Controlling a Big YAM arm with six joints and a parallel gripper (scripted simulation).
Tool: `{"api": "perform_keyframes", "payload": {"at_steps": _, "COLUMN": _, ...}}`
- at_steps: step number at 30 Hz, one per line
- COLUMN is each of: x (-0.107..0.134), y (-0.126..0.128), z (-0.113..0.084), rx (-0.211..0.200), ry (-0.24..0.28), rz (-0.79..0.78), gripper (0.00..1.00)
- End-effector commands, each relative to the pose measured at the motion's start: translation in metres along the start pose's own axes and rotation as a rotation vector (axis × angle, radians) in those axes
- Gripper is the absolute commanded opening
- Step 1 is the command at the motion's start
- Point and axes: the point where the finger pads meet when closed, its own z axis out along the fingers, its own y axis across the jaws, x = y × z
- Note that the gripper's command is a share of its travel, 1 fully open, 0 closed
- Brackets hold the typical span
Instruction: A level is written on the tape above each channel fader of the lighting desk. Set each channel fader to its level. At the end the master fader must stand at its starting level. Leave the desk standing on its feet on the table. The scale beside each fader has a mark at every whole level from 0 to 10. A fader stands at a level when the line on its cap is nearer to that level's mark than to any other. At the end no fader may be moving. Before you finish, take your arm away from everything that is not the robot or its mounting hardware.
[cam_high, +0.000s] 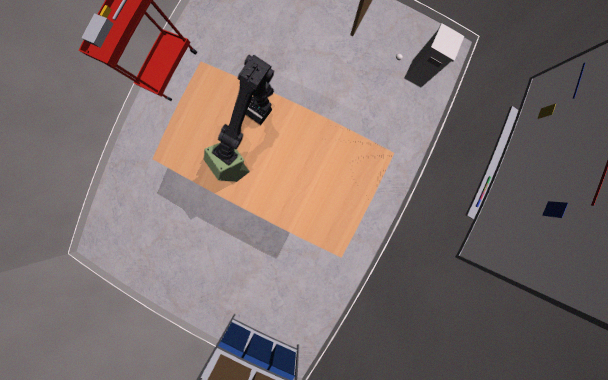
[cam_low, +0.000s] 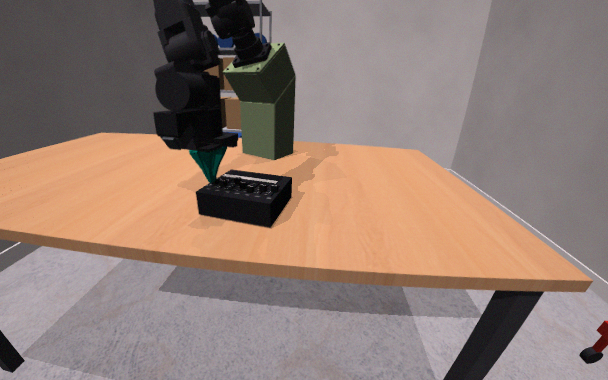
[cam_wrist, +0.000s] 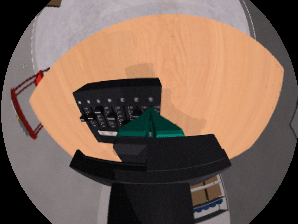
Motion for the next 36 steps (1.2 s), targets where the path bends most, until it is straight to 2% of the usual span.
{"api": "perform_keyframes", "payload": {"at_steps": 1, "x": 0.008, "y": 0.001, "z": 0.005, "rx": 0.003, "ry": 0.028, "rz": -0.025, "gripper": 0.00}}
{"api": "perform_keyframes", "payload": {"at_steps": 9, "x": 0.012, "y": 0.003, "z": 0.003, "rx": 0.001, "ry": 0.032, "rz": -0.031, "gripper": 0.00}}
{"api": "perform_keyframes", "payload": {"at_steps": 11, "x": 0.000, "y": 0.005, "z": -0.012, "rx": -0.008, "ry": -0.002, "rz": -0.025, "gripper": 0.00}}
{"api": "perform_keyframes", "payload": {"at_steps": 20, "x": 0.000, "y": 0.005, "z": -0.036, "rx": -0.007, "ry": -0.002, "rz": -0.007, "gripper": 0.00}}
{"api": "perform_keyframes", "payload": {"at_steps": 23, "x": -0.005, "y": 0.001, "z": -0.038, "rx": -0.002, "ry": -0.008, "rz": 0.004, "gripper": 0.00}}
{"api": "perform_keyframes", "payload": {"at_steps": 26, "x": 0.000, "y": 0.005, "z": -0.045, "rx": -0.008, "ry": -0.002, "rz": -0.007, "gripper": 0.00}}
{"api": "perform_keyframes", "payload": {"at_steps": 29, "x": 0.000, "y": 0.005, "z": -0.047, "rx": -0.007, "ry": -0.001, "rz": -0.007, "gripper": 0.00}}
{"api": "perform_keyframes", "payload": {"at_steps": 31, "x": 0.008, "y": 0.001, "z": -0.037, "rx": 0.003, "ry": 0.024, "rz": -0.005, "gripper": 0.00}}
{"api": "perform_keyframes", "payload": {"at_steps": 36, "x": 0.005, "y": 0.001, "z": -0.037, "rx": 0.002, "ry": 0.016, "rz": -0.002, "gripper": 0.00}}
